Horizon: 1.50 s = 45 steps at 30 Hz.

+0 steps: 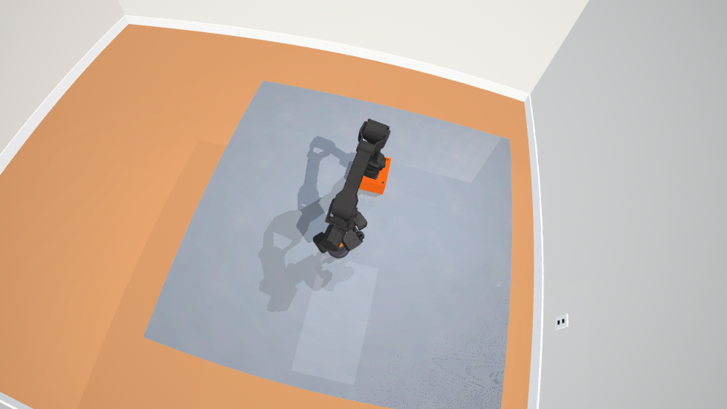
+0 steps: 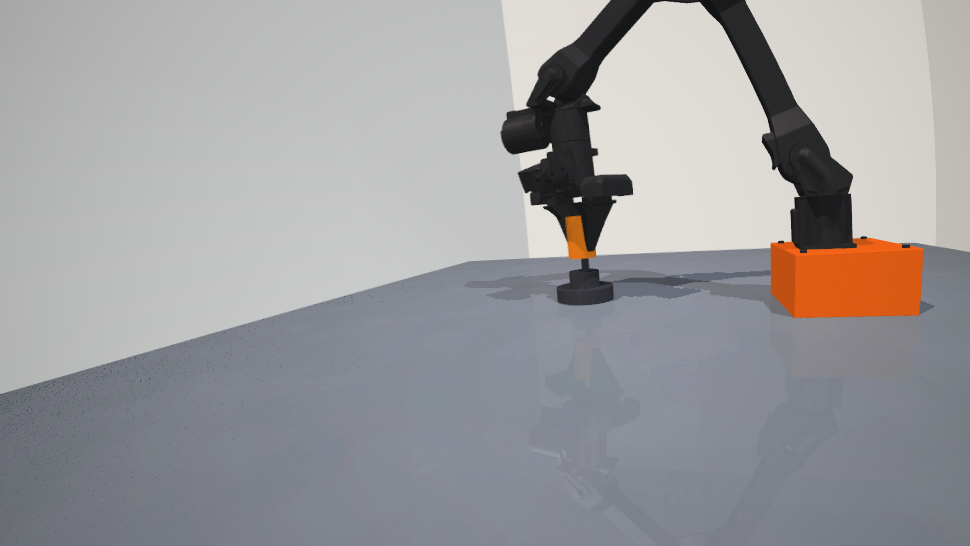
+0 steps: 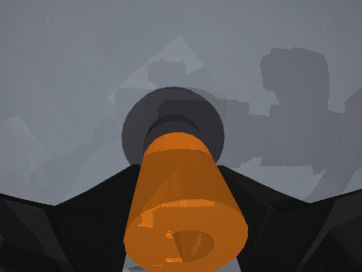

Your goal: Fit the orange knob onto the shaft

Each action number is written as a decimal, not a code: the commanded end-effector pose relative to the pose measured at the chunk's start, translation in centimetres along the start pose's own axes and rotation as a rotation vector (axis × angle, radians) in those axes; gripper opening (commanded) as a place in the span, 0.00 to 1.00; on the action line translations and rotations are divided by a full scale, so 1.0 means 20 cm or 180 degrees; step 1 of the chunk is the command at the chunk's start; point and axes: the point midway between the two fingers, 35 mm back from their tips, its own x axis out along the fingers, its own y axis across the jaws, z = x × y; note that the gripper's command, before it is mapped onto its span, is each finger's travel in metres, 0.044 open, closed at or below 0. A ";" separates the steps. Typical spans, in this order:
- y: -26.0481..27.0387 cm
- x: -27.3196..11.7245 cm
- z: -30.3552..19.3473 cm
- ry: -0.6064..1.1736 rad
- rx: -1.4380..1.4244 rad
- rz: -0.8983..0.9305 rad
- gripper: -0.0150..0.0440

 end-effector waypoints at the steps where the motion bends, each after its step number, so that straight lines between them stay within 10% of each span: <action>1: 0.00 0.01 0.00 -0.0005 -0.0027 -0.0003 0.25; 45: 0.00 0.00 0.00 -0.0004 -0.0694 -0.0004 0.25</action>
